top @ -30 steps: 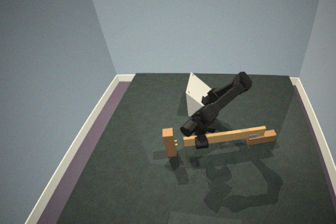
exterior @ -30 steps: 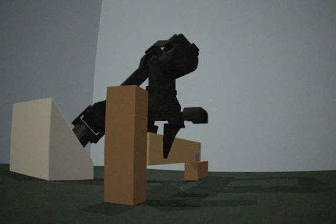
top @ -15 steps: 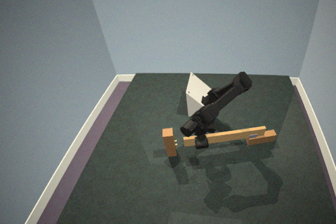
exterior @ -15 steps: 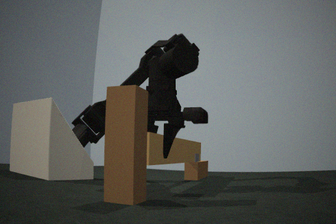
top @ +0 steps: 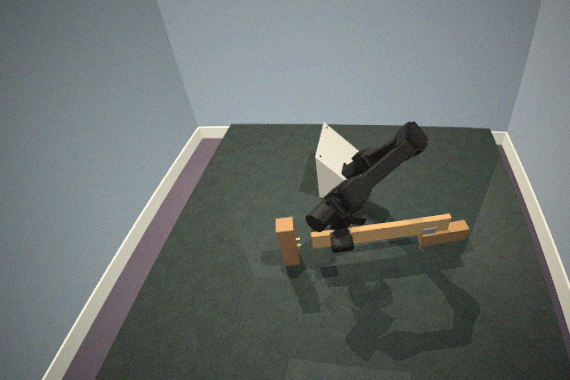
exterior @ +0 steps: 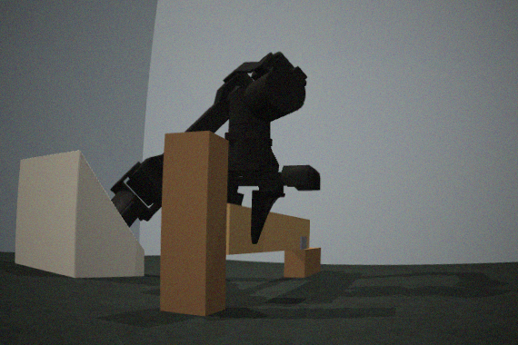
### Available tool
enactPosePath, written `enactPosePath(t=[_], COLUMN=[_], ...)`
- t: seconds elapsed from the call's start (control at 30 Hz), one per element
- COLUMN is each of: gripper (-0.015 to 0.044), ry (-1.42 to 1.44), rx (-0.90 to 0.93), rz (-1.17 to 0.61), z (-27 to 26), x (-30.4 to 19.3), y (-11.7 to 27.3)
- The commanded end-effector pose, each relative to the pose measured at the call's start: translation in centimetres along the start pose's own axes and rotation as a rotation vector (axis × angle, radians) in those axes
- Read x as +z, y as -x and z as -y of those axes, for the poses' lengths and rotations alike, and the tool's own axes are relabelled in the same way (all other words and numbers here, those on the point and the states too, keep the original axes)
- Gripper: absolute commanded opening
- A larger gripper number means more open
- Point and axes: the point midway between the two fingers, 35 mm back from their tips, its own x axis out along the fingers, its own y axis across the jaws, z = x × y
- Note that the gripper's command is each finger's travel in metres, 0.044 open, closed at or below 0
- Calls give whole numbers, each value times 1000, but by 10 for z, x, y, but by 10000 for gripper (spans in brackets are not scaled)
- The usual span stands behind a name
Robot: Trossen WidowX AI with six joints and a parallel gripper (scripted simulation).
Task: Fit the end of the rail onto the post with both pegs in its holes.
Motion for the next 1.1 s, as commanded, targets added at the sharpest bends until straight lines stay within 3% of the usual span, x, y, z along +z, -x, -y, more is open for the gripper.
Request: enactPosePath(t=[0.0, 1.07], gripper=[0, 0], ry=[0, 0], rx=[-4, -4], rz=[-4, -4], z=[0, 0], x=[-1, -4], y=[1, 1])
